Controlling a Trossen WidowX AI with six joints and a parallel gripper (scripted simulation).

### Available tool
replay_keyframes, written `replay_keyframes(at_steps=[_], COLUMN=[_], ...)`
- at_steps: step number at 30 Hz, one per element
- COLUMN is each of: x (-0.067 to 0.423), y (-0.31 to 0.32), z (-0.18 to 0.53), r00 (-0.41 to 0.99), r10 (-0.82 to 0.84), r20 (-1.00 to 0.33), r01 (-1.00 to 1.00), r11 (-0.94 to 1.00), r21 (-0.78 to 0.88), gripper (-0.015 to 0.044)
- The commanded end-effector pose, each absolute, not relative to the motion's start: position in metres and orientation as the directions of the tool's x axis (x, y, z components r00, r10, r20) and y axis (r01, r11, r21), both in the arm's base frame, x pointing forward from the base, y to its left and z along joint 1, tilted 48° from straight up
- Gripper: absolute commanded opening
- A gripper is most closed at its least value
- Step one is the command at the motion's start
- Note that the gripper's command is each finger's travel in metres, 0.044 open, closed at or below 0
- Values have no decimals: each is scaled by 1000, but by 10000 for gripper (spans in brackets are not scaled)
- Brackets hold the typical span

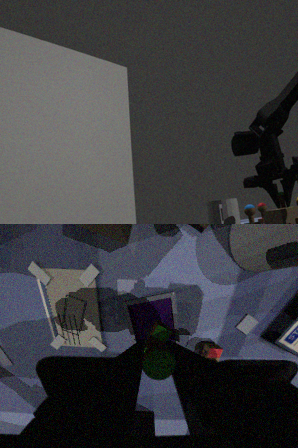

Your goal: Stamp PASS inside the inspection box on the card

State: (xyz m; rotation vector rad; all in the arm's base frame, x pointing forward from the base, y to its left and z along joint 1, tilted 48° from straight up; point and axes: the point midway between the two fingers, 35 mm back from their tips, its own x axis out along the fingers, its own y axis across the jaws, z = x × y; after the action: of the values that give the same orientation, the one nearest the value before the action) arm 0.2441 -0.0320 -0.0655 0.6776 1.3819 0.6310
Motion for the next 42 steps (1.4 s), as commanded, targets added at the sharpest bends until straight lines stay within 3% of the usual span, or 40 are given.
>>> replay_keyframes(at_steps=[1,30,42], x=[244,240,253], y=[-36,-69,-34], z=[-63,-32,9], r00=[90,89,89], r10=[743,742,738], r20=[-663,-665,-668], r01=[-14,-14,-50], r11=[667,668,673], r21=[745,744,738], gripper=[0,0,0])
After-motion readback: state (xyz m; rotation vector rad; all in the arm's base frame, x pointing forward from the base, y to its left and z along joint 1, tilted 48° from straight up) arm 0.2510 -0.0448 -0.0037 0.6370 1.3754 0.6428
